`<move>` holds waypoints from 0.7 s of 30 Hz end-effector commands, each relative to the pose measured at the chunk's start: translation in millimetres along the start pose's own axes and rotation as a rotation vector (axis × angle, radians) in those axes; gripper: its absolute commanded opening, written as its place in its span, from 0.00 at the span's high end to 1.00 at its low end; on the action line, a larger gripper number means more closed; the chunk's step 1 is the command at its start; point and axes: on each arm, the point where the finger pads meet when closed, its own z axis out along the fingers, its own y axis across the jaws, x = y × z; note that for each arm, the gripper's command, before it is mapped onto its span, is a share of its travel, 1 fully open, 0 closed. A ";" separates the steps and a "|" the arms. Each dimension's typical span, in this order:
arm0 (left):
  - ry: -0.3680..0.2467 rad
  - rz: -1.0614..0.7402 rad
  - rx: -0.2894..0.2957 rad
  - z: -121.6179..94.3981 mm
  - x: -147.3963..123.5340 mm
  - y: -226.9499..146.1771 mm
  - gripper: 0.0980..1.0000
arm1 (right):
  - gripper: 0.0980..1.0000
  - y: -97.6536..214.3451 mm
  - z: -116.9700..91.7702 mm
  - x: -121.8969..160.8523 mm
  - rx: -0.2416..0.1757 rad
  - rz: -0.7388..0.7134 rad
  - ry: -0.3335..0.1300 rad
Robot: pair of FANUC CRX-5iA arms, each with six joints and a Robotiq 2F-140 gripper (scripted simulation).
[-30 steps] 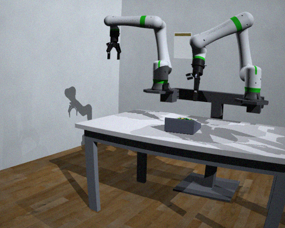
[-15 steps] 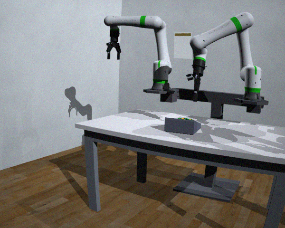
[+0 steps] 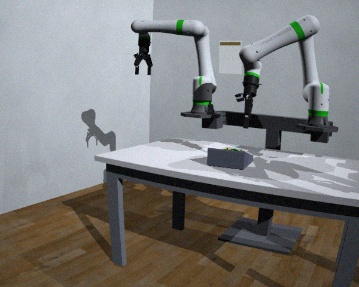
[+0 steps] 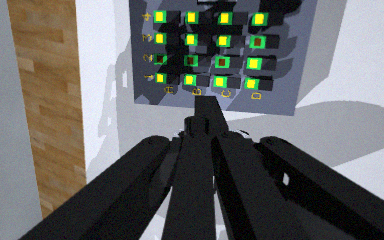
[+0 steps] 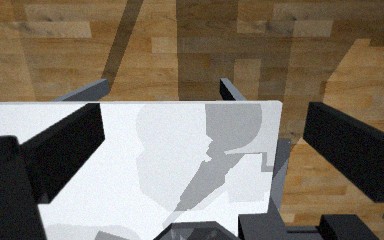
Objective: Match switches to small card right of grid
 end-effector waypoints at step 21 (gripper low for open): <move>0.009 0.016 0.003 -0.6 1.1 5.8 1.00 | 0.00 0.1 -0.8 0.3 0.000 0.000 0.002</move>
